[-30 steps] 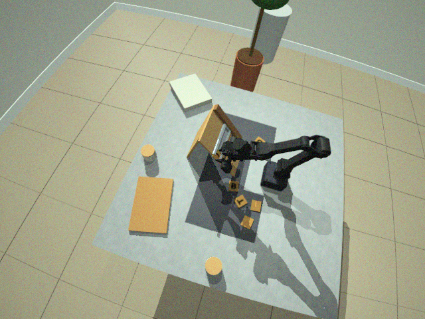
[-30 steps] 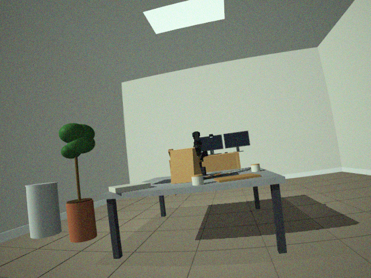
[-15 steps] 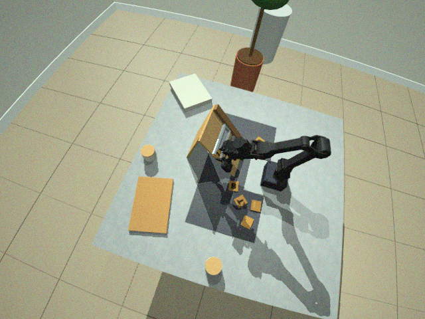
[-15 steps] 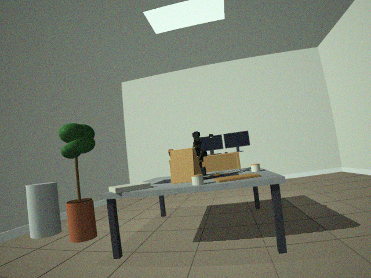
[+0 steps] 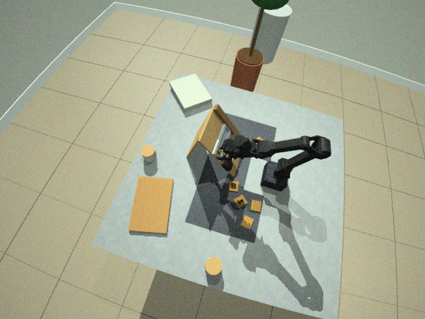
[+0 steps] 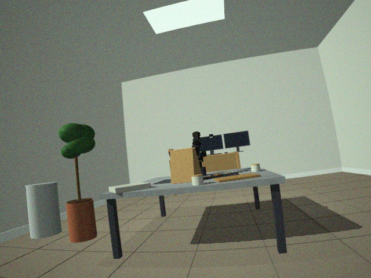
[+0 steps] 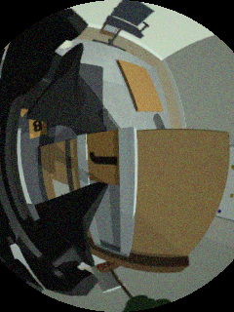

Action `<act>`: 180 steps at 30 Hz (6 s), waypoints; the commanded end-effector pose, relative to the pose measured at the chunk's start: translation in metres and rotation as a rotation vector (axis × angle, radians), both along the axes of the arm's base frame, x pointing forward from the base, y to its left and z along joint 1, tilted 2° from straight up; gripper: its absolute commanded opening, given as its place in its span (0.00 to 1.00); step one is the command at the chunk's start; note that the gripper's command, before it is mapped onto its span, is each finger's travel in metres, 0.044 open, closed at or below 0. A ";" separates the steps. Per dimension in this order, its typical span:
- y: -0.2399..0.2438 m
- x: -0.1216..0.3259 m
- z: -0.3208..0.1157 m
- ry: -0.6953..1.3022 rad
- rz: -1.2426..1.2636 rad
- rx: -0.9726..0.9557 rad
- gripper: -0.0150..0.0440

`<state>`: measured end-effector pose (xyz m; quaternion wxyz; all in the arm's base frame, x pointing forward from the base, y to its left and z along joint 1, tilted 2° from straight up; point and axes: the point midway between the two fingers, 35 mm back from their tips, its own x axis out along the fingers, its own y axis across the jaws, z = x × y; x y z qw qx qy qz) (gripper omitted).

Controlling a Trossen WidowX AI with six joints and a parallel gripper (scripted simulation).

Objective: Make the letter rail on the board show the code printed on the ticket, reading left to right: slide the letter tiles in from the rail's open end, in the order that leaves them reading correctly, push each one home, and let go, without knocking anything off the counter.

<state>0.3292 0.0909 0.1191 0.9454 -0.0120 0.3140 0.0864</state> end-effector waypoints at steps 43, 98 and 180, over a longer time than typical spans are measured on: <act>-0.024 0.004 0.000 -0.003 0.004 -0.002 0.25; -0.052 0.009 -0.002 -0.004 0.004 -0.006 0.25; -0.097 0.017 -0.004 -0.004 0.004 -0.011 0.25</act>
